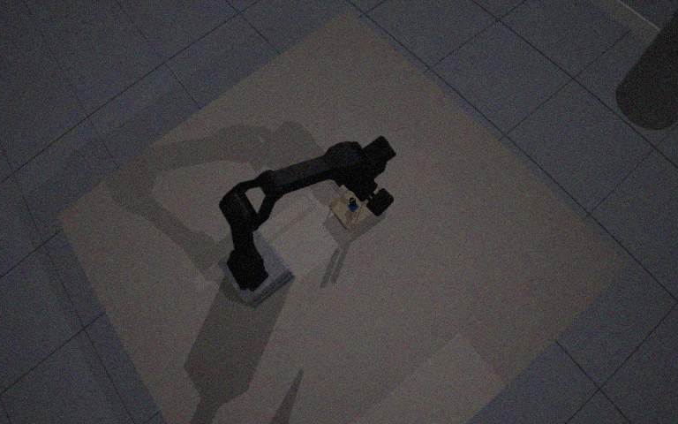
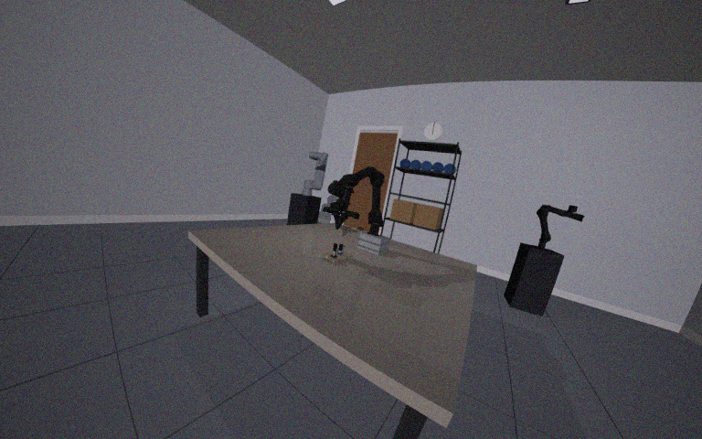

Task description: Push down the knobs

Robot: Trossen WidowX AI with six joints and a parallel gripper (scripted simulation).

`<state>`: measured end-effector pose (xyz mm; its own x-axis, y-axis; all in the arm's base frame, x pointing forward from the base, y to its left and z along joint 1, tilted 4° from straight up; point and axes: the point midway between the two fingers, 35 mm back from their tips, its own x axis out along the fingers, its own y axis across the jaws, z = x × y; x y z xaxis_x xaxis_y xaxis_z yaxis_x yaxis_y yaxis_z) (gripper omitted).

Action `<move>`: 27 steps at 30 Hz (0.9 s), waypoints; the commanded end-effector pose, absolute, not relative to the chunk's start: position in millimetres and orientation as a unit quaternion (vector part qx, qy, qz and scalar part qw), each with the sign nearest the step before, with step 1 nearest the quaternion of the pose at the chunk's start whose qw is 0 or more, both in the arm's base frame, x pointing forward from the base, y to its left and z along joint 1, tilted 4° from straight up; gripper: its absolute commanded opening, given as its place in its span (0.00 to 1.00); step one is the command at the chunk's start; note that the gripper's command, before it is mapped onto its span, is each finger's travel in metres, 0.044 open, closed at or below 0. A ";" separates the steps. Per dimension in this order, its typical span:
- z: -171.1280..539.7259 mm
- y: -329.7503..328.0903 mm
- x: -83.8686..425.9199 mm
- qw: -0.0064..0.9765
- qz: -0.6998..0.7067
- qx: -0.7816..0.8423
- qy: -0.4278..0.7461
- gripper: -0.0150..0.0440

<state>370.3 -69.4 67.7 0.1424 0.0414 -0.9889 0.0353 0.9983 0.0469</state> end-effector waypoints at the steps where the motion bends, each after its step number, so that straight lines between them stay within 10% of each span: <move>1: 50.4 -50.1 360.2 0.716 0.027 -0.009 0.697 0.25; 27: 10.6 -38.7 351.7 0.692 0.041 -0.031 0.720 0.25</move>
